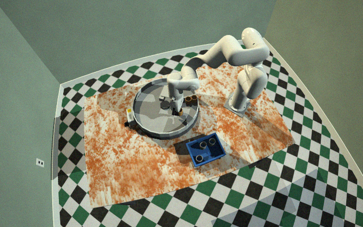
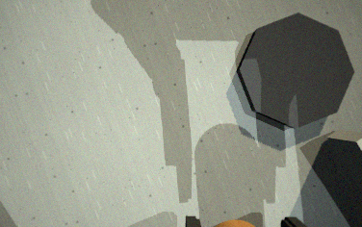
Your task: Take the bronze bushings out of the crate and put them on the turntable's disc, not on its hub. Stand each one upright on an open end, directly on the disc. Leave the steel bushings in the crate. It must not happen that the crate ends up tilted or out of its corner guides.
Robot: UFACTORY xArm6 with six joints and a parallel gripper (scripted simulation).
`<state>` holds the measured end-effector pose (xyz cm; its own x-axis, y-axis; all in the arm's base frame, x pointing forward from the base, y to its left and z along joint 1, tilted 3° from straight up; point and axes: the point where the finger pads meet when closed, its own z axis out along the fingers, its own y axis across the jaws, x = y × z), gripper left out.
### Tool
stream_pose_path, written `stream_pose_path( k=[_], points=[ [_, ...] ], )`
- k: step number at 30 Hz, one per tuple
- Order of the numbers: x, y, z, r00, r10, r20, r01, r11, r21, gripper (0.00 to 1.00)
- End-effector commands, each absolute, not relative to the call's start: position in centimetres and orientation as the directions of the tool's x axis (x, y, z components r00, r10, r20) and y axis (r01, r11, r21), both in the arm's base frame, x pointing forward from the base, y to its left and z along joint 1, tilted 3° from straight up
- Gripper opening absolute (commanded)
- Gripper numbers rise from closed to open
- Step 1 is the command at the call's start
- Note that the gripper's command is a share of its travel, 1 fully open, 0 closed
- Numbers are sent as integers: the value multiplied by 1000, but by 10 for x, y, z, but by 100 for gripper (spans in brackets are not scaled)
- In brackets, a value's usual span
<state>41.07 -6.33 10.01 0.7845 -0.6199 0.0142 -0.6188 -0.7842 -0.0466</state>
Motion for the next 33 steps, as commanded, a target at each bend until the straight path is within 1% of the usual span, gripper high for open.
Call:
stream_pose_path(
  k=[1, 33],
  points=[
    [412, -64, 101, 784, -620, 17, -619, -784, -48, 49],
    [412, -64, 107, 784, -620, 17, -619, -784, -48, 49]
  ],
)
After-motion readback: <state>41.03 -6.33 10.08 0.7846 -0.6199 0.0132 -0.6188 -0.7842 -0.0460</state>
